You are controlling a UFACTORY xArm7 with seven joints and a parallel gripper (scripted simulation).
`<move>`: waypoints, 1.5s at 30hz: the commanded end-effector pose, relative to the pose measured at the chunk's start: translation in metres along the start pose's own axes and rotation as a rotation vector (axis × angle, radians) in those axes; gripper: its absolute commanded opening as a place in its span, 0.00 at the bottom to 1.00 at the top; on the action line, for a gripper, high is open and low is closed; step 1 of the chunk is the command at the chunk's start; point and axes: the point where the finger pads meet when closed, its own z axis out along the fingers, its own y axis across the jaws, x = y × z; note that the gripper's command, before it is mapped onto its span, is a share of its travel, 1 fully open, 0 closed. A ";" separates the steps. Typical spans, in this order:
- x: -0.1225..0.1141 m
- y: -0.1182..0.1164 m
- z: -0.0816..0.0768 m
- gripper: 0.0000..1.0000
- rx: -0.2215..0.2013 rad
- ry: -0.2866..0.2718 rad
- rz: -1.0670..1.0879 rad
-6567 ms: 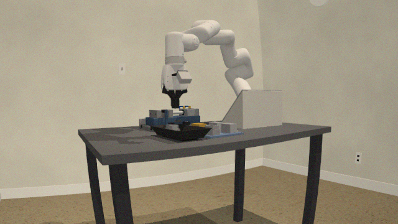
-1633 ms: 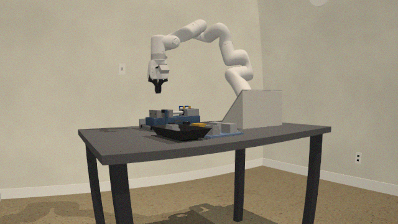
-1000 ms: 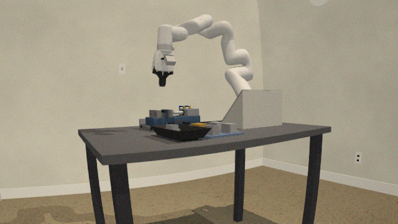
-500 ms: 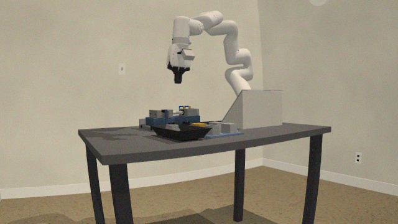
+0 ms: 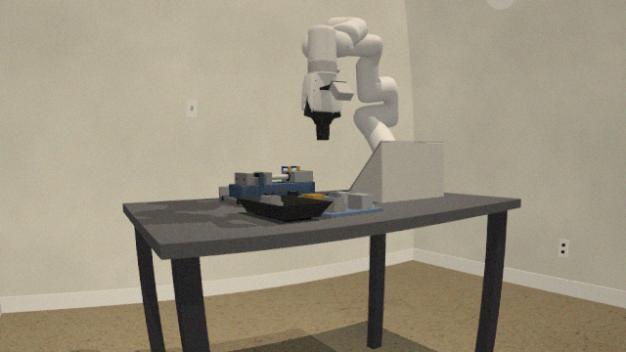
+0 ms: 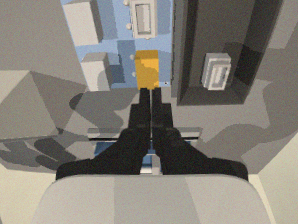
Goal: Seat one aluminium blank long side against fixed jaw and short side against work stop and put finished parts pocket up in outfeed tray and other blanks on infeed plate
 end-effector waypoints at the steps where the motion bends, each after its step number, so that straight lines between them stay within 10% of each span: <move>1: 0.026 -0.010 0.006 0.00 0.013 0.006 -0.002; 2: 0.026 -0.010 0.006 0.69 0.013 0.006 -0.002; 45: 0.026 -0.010 0.008 0.69 0.013 0.006 -0.002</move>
